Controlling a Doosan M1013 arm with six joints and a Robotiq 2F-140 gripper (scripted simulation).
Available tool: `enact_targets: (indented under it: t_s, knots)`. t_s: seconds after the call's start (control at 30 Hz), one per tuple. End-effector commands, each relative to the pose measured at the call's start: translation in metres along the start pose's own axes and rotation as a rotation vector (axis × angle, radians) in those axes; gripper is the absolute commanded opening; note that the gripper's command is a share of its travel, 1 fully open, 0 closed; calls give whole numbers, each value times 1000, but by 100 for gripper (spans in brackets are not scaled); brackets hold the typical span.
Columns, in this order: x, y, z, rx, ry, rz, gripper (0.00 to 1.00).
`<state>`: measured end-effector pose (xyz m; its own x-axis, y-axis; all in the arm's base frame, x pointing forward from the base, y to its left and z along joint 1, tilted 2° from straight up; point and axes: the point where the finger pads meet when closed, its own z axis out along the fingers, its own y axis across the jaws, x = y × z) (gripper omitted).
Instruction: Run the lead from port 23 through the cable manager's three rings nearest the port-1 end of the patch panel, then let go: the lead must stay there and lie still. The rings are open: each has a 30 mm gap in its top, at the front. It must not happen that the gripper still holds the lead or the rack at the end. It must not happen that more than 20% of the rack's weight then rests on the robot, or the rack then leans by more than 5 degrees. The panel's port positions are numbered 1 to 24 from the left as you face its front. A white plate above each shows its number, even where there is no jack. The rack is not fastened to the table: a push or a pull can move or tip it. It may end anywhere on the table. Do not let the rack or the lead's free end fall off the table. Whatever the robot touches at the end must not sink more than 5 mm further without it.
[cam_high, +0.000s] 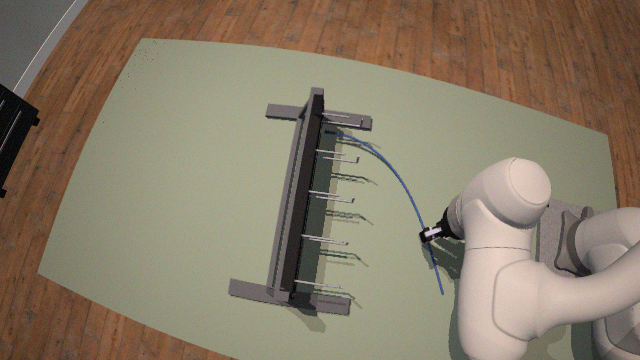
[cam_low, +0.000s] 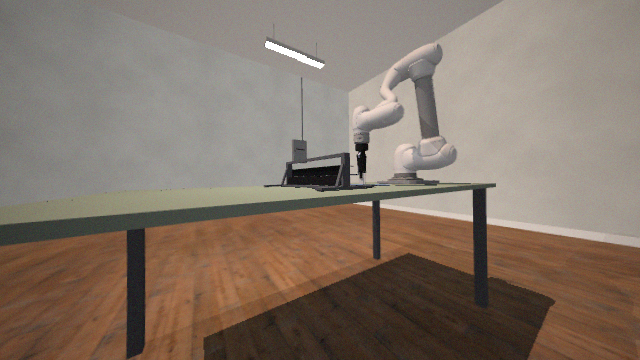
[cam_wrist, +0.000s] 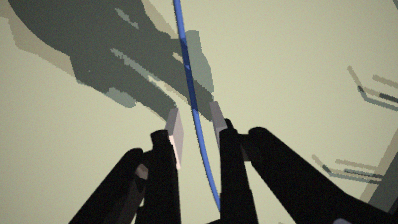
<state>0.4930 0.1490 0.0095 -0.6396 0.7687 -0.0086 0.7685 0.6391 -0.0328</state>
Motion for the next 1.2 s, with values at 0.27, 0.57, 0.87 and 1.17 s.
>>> enact_targets:
  t_s: [0.27, 0.57, 0.87, 1.17]
  knots:
    - [0, 0, 3, 0, 0, 0, 20]
    - [0, 0, 5, 0, 0, 0, 20]
    - [0, 0, 7, 0, 0, 0, 20]
    - [0, 0, 7, 0, 0, 0, 20]
